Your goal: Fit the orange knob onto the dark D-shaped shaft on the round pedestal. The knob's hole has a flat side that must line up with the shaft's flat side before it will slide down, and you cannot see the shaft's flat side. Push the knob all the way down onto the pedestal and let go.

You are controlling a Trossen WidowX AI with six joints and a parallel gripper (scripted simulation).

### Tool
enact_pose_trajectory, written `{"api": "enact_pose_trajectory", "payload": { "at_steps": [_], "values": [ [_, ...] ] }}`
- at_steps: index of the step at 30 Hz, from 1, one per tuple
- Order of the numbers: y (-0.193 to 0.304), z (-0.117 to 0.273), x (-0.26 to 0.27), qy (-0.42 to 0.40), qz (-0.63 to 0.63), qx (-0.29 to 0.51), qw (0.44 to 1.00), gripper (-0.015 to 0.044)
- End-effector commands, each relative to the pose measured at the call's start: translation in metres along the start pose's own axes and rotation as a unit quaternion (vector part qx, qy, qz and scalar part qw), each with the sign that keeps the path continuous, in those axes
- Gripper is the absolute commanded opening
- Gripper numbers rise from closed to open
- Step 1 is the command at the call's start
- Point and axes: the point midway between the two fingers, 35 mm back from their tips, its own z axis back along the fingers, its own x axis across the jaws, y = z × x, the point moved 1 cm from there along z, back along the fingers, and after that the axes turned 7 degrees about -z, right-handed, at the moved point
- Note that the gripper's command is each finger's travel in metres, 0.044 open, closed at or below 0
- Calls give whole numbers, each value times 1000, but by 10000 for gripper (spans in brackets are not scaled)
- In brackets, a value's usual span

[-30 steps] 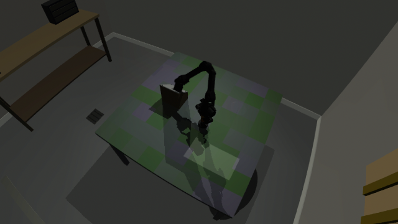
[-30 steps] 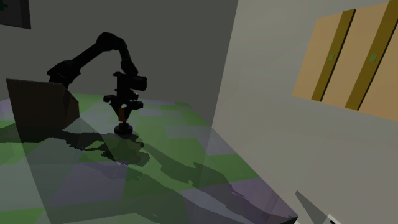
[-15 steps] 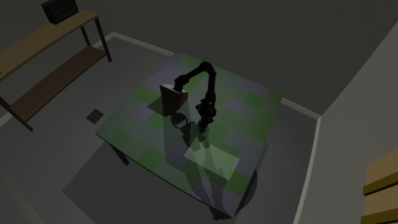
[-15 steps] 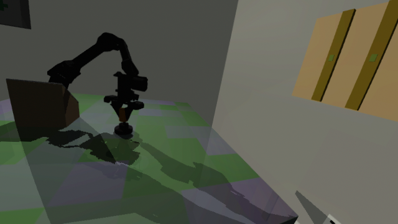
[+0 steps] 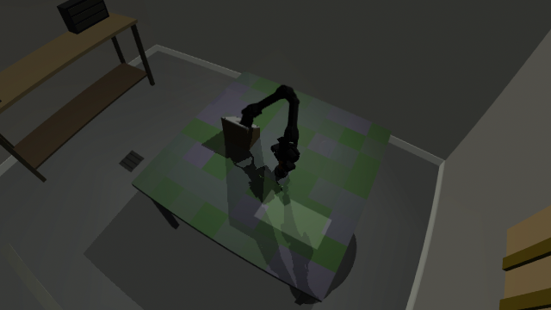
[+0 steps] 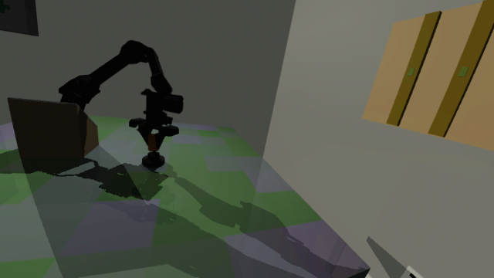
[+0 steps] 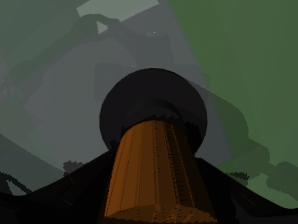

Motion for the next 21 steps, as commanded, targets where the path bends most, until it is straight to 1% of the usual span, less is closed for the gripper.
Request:
{"api": "enact_pose_trajectory", "payload": {
  "at_steps": [1, 3, 8, 21],
  "values": [
    [0, 4, 1, 1, 2, -2, 1000, 0],
    [0, 4, 1, 1, 15, -2, 1000, 0],
    [1, 3, 3, 1, 101, -1, 995, 0],
    [1, -1, 3, 1, 106, -2, 994, 0]
  ]
}}
